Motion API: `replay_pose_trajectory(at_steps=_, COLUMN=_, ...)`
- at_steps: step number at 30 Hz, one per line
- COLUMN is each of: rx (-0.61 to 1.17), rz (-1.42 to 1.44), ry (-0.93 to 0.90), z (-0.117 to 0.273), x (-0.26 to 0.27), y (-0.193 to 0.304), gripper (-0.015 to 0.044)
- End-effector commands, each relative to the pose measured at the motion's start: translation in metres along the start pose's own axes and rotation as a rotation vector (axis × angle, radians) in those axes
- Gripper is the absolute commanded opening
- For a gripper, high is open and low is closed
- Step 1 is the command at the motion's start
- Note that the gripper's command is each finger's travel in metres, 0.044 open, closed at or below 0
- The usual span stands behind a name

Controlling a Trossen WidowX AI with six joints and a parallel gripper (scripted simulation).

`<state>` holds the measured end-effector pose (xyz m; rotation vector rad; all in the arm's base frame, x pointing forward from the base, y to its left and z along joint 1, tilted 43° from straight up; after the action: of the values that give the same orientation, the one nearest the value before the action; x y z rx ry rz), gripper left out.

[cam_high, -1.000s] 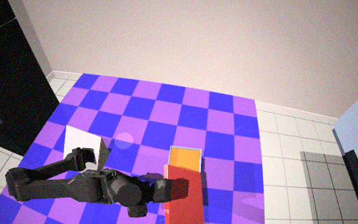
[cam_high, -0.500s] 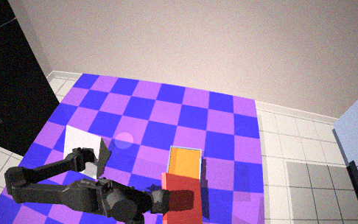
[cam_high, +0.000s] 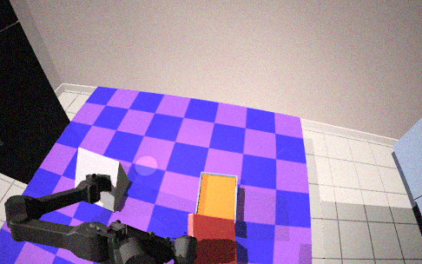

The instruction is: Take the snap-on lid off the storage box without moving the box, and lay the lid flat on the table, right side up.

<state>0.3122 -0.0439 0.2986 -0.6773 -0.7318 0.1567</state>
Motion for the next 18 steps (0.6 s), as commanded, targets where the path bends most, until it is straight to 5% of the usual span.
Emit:
replay_pose_trajectory(at_steps=1, rx=0.002, rz=-0.003, ry=-0.017, z=0.003, x=0.003, y=-0.009, gripper=0.0)
replay_pose_trajectory(at_steps=18, rx=0.0, rz=-0.002, ry=-0.018, z=0.006, x=0.005, y=-0.043, gripper=0.0)
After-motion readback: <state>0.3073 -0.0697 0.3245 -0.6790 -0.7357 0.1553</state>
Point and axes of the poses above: the point midway between the two fingers, 35 mm back from their tips, its own z axis back along the fingers, its own x axis across the jaws, y = z × x, the point moved 10 cm from there along z, back along the fingers, and after that the axes turned 6 degrees about -z, right-handed, at the moved point
